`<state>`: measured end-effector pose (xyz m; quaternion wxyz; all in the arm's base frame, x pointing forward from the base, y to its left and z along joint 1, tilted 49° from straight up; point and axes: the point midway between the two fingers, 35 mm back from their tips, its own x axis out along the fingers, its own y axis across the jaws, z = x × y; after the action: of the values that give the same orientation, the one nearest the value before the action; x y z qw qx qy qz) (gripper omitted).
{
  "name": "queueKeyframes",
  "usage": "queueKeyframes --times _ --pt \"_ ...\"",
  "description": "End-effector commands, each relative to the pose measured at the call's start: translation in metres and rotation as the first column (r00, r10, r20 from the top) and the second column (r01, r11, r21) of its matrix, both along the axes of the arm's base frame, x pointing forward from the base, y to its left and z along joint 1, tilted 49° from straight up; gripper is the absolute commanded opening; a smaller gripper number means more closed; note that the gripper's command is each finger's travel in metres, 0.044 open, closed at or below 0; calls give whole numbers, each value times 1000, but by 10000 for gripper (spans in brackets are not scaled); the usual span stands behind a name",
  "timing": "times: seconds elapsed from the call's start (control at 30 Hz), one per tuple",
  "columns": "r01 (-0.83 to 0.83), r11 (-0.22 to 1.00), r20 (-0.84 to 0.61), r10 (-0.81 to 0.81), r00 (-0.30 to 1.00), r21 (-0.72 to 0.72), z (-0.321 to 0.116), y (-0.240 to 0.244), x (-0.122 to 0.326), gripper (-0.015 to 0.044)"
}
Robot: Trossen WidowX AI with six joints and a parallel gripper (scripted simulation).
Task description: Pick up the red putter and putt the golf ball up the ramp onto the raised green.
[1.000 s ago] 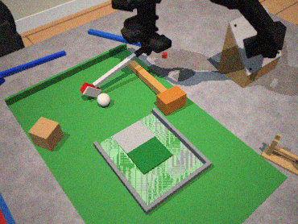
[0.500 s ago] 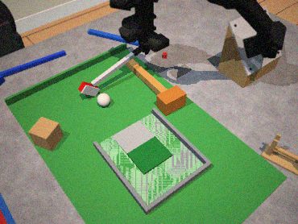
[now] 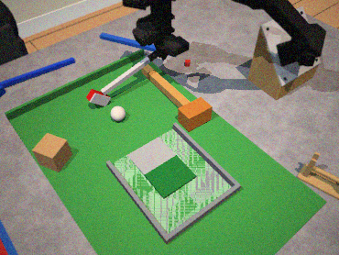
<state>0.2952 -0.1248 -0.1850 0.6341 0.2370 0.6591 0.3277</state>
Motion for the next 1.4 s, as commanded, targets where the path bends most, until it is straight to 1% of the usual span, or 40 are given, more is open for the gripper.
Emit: queueKeyframes --times 0.0,0.23,0.33,0.53,0.87,1.37 --pt "-1 1000 1 1 1000 1 23 18 3 0" --pt "0 1000 1 0 1000 7 86 78 -8 0" --pt "-1 1000 0 1 1000 10 98 91 -14 0" --pt "-1 1000 0 1 1000 10 101 86 -13 0" --pt "-1 1000 0 1 1000 7 137 47 -9 0" --pt "2 1000 -12 -2 1000 14 132 51 -11 0"
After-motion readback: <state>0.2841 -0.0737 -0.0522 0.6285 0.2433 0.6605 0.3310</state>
